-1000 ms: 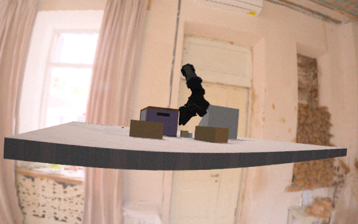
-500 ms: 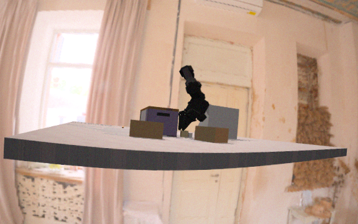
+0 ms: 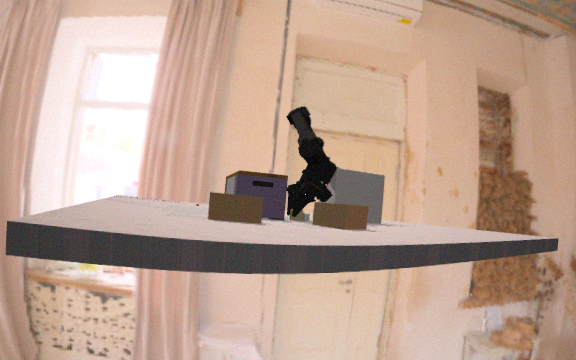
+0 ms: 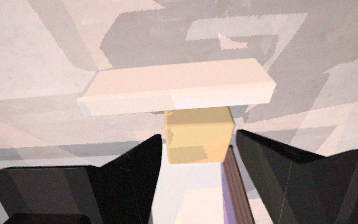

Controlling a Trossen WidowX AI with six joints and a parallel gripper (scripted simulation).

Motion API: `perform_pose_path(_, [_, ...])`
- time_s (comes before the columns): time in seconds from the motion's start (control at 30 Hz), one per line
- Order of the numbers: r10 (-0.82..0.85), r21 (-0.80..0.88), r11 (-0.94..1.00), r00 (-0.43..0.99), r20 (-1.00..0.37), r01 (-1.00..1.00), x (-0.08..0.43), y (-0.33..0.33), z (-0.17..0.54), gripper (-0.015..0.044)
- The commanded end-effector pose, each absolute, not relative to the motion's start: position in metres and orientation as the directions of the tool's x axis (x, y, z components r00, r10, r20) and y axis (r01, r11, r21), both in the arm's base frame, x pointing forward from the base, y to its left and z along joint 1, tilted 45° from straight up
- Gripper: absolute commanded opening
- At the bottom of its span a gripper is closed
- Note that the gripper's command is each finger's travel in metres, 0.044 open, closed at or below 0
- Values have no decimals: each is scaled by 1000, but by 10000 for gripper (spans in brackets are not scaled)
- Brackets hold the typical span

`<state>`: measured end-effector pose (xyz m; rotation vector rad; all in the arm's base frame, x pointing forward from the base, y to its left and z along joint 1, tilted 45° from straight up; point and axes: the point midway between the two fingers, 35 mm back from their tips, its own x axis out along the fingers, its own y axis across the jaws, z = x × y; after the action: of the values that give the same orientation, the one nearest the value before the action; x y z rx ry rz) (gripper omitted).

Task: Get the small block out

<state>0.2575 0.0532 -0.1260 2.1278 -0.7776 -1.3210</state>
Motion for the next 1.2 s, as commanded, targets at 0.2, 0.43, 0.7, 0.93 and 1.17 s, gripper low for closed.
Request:
perform_pose_path(0.2, [-705,692,-697,357,-612,-191,254,50,-128,81])
perform_pose_path(0.43, [-701,686,-701,359,-616,-193,259,73,-107,0])
perform_pose_path(0.7, [-700,683,-703,361,-616,-197,259,96,-83,0])
perform_pose_path(0.93, [-655,687,-724,369,-659,-58,258,112,-67,0])
perform_pose_path(1.17, [-579,668,-725,379,-722,165,251,135,-42,0])
